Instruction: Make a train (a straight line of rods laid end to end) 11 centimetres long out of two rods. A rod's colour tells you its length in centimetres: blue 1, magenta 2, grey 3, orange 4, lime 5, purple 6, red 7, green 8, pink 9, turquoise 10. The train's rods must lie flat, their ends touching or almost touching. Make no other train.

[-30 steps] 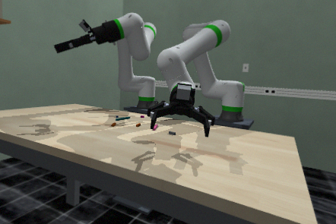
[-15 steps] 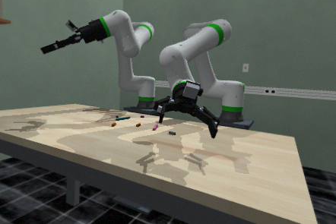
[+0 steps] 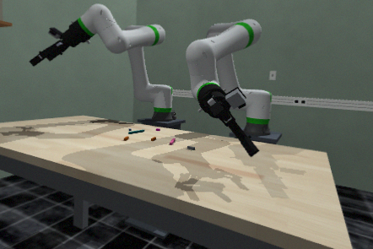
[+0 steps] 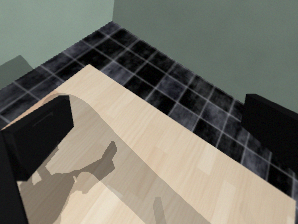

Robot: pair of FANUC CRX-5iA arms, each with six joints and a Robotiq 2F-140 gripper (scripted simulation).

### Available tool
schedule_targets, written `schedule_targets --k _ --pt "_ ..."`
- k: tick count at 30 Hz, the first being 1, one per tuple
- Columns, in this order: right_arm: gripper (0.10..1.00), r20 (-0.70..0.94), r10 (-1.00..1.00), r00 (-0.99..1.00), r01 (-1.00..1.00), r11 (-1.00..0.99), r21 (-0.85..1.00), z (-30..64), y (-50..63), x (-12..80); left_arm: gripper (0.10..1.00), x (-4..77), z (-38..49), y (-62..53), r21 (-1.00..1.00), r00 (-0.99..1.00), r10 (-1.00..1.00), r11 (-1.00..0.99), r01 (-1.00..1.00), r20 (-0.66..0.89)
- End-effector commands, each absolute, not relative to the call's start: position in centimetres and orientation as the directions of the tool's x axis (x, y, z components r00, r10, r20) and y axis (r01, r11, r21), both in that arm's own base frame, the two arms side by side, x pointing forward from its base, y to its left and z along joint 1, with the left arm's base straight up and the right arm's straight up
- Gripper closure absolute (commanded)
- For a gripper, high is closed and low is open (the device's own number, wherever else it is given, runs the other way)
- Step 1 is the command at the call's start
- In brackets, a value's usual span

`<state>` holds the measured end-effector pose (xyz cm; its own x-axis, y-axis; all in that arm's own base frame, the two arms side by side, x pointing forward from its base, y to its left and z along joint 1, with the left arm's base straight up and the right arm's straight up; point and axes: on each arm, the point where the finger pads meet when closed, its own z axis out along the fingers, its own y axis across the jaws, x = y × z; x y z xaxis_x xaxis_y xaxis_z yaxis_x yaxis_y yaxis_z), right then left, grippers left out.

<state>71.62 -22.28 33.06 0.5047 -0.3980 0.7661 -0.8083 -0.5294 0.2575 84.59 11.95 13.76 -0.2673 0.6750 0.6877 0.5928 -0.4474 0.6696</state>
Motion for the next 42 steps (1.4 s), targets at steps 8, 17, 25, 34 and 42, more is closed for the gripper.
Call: schedule_targets --k 8,17,25,34,42 --pt "0.098 0.67 -0.562 0.485 -0.87 -0.389 0.302 32.2 -36.2 62.0 0.098 80.9 14.8 15.5 0.883 -0.585 0.737 -0.034 0.469 0.339" --pt "0.098 0.564 -0.704 0.431 -0.9 -0.289 0.327 30.9 -45.2 51.4 0.098 77.4 15.2 17.7 0.922 -0.786 0.619 0.299 0.246 0.009" --pt "0.098 0.462 -0.809 0.362 -0.917 -0.222 0.33 29.7 -50.5 41.7 0.098 74.4 15.3 18.9 0.86 -0.873 0.421 0.51 0.003 -0.247" --pt "0.098 0.325 -0.91 0.259 -0.939 -0.159 0.304 28.2 -54.1 29.1 0.098 70.8 15.4 19.5 0.688 -0.862 0.098 0.649 -0.325 -0.498" --pt "0.098 0.206 -0.964 0.169 -0.961 -0.115 0.25 27.3 -54.7 18.8 0.098 67.9 15.5 19.3 0.495 -0.752 -0.191 0.647 -0.58 -0.631"
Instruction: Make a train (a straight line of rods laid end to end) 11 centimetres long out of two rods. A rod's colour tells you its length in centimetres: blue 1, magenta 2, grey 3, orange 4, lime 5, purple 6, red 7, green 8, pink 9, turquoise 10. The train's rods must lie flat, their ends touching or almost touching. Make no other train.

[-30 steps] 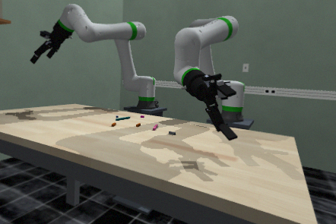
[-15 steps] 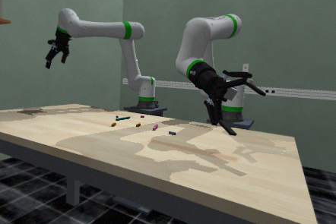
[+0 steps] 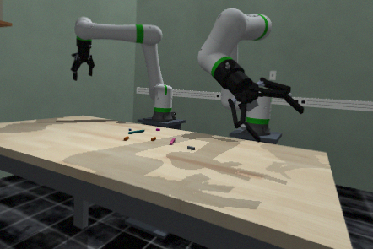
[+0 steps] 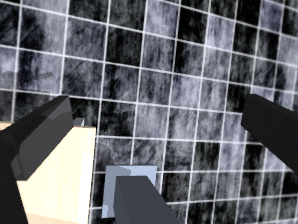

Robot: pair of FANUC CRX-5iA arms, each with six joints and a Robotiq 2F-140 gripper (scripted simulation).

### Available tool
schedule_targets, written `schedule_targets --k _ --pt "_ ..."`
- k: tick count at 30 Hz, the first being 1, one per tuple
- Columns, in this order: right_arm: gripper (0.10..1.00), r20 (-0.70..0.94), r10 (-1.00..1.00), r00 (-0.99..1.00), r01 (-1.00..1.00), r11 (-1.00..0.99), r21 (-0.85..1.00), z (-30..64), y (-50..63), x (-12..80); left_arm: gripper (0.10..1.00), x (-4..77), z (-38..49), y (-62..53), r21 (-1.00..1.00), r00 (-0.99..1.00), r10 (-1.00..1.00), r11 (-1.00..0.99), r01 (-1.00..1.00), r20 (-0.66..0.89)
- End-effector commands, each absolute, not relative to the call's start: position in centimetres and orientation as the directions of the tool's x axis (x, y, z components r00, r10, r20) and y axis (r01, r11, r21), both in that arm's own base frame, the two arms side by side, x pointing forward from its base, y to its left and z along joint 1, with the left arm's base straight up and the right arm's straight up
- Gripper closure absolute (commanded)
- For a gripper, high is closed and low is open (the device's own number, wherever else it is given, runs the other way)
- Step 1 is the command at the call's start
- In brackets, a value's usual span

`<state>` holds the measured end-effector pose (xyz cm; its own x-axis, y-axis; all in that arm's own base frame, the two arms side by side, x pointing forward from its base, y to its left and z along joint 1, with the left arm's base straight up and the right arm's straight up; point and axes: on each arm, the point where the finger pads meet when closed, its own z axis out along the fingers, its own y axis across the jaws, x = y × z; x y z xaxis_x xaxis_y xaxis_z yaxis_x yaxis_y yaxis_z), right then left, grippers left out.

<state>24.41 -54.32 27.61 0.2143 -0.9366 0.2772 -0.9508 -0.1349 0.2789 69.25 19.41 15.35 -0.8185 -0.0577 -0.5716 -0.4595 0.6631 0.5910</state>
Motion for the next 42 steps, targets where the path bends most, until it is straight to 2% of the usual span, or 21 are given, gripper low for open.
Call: schedule_targets --k 1,10,12,13,22,27,29,30,33,42 --pt "0.098 0.191 -0.969 0.158 -0.965 -0.11 0.24 27.2 -54.6 17.4 0.098 67.5 15.5 19.3 0.466 -0.73 -0.23 0.639 -0.612 -0.644" --pt "0.098 0.065 -0.995 0.07 -0.991 -0.062 0.121 26.8 -52.5 7.4 0.098 64.2 15.8 18.2 0.209 -0.478 -0.543 0.483 -0.85 -0.69" --pt "0.098 0.065 -0.995 0.07 -0.991 -0.062 0.121 26.8 -52.5 7.4 0.098 64.2 15.8 18.2 0.209 -0.478 -0.543 0.483 -0.85 -0.69" --pt "0.098 0.054 -0.997 0.062 -0.993 -0.056 0.105 26.8 -52.2 6.5 0.098 63.2 15.9 17.7 0.13 -0.379 -0.626 0.406 -0.904 -0.681" --pt "0.098 0.004 -1.0 0.031 -0.999 -0.031 0.012 27.1 -50.2 1.9 0.098 60.4 16.6 15.8 -0.071 -0.058 -0.798 0.125 -0.99 -0.6" --pt "0.098 0.0 -1.0 0.028 -1.0 -0.028 0.0 27.2 -50.0 1.4 0.098 58.9 17.1 14.4 -0.158 0.138 -0.841 -0.064 -0.985 -0.523" --pt "0.098 0.0 -1.0 0.028 -1.0 -0.028 0.0 27.2 -50.0 1.4 0.098 58.9 17.1 14.4 -0.158 0.138 -0.841 -0.064 -0.985 -0.523" --pt "0.098 0.0 -1.0 0.028 -1.0 -0.028 0.0 27.2 -50.0 1.4 0.098 58.1 17.5 13.5 -0.196 0.25 -0.846 -0.176 -0.965 -0.471" --pt "0.098 0.0 -1.0 0.028 -1.0 -0.028 0.0 27.2 -50.0 1.4 0.098 57.6 17.8 12.9 -0.215 0.318 -0.841 -0.245 -0.945 -0.437" --pt "0.098 0.0 -1.0 0.028 -1.0 -0.028 0.0 27.2 -50.0 1.4 0.098 55.4 19.3 10.0 -0.254 0.602 -0.749 -0.547 -0.797 -0.277"
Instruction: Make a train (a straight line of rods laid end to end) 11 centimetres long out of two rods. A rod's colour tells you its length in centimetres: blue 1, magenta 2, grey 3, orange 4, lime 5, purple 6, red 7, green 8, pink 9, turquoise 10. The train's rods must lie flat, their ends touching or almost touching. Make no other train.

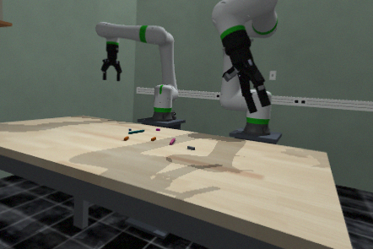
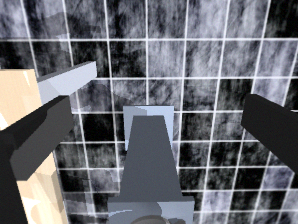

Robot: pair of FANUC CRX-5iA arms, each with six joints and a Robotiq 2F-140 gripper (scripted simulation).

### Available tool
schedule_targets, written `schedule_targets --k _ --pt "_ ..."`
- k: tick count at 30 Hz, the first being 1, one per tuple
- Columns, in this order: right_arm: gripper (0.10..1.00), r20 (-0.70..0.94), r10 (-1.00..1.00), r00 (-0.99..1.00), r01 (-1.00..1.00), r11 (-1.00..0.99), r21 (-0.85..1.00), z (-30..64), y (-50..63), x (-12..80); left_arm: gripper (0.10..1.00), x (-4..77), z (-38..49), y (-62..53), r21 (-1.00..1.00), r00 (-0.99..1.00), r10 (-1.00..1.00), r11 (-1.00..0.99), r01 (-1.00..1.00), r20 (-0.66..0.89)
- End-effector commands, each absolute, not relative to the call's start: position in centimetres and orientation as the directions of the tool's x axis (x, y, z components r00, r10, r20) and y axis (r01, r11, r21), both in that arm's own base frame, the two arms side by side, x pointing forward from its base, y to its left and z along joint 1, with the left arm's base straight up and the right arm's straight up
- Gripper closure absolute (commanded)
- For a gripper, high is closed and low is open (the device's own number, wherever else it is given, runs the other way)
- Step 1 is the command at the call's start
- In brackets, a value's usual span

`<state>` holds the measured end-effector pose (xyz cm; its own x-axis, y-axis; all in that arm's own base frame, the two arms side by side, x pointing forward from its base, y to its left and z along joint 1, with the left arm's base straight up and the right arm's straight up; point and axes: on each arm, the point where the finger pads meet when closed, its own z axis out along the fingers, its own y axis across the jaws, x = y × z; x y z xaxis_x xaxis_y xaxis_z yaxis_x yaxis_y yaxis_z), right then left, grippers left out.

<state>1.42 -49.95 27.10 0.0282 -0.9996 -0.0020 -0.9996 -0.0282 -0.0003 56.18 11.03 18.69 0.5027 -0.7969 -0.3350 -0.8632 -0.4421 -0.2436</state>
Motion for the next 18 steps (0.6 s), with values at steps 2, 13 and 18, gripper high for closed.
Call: schedule_targets --k 2,13,18 --pt "0.098 0.0 -1.0 0.028 -1.0 -0.028 0.0 27.2 -50.0 1.4 0.098 55.0 19.7 9.3 -0.252 0.656 -0.714 -0.607 -0.754 -0.243" --pt "0.098 0.0 -1.0 0.028 -1.0 -0.028 0.0 27.2 -50.0 1.4 0.098 53.0 22.1 5.8 -0.195 0.871 -0.481 -0.849 -0.491 -0.098" --pt "0.098 0.0 -1.0 0.028 -1.0 -0.028 0.0 27.2 -50.0 1.4 0.098 52.0 23.6 4.0 -0.144 0.939 -0.341 -0.928 -0.344 -0.047"
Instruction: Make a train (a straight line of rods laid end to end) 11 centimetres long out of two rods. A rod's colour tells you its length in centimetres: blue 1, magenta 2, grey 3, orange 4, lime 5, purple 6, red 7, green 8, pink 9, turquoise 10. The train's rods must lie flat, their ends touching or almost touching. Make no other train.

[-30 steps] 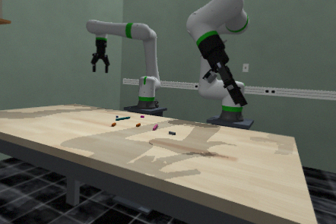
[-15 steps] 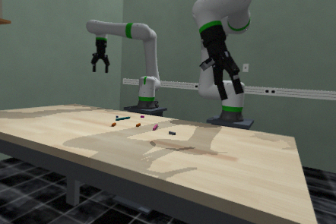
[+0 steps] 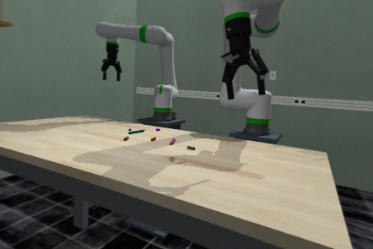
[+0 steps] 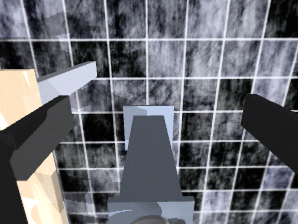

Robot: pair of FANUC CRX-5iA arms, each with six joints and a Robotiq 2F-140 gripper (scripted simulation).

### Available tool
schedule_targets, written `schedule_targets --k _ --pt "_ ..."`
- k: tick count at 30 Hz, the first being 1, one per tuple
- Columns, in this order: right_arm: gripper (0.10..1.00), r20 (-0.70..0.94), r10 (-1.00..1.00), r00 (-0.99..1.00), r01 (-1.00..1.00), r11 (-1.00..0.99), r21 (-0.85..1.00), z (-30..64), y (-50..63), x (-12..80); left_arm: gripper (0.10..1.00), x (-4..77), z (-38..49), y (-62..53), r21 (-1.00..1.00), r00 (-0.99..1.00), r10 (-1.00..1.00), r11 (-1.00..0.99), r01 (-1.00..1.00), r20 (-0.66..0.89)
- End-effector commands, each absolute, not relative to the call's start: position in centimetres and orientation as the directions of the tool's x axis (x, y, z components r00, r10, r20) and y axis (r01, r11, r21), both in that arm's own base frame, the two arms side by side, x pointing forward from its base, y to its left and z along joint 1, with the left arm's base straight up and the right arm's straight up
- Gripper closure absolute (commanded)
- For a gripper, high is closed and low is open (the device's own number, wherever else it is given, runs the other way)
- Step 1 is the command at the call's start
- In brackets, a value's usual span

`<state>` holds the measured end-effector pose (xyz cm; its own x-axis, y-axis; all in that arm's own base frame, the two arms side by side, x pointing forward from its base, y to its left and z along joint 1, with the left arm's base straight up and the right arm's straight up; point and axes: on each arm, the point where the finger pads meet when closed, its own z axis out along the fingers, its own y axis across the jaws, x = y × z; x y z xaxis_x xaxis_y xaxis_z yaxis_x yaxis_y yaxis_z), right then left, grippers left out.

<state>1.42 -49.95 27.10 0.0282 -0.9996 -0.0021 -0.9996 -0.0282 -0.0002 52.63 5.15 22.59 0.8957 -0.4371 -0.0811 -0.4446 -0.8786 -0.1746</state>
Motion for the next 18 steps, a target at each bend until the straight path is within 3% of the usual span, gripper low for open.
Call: schedule_targets --k 1,12,18 --pt "0.098 0.0 -1.0 0.028 -1.0 -0.028 0.0 27.2 -50.0 1.4 0.098 51.8 23.9 3.6 -0.132 0.95 -0.311 -0.94 -0.314 -0.039" --pt "0.098 0.0 -1.0 0.028 -1.0 -0.028 0.0 27.2 -50.0 1.4 0.098 50.0 27.2 0.0 -0.001 1.0 -0.003 -1.0 -0.003 0.001" --pt "0.098 0.0 -1.0 0.028 -1.0 -0.028 0.0 27.2 -50.0 1.4 0.098 51.1 25.3 -5.3 0.0 1.0 0.001 -1.0 0.001 0.001"
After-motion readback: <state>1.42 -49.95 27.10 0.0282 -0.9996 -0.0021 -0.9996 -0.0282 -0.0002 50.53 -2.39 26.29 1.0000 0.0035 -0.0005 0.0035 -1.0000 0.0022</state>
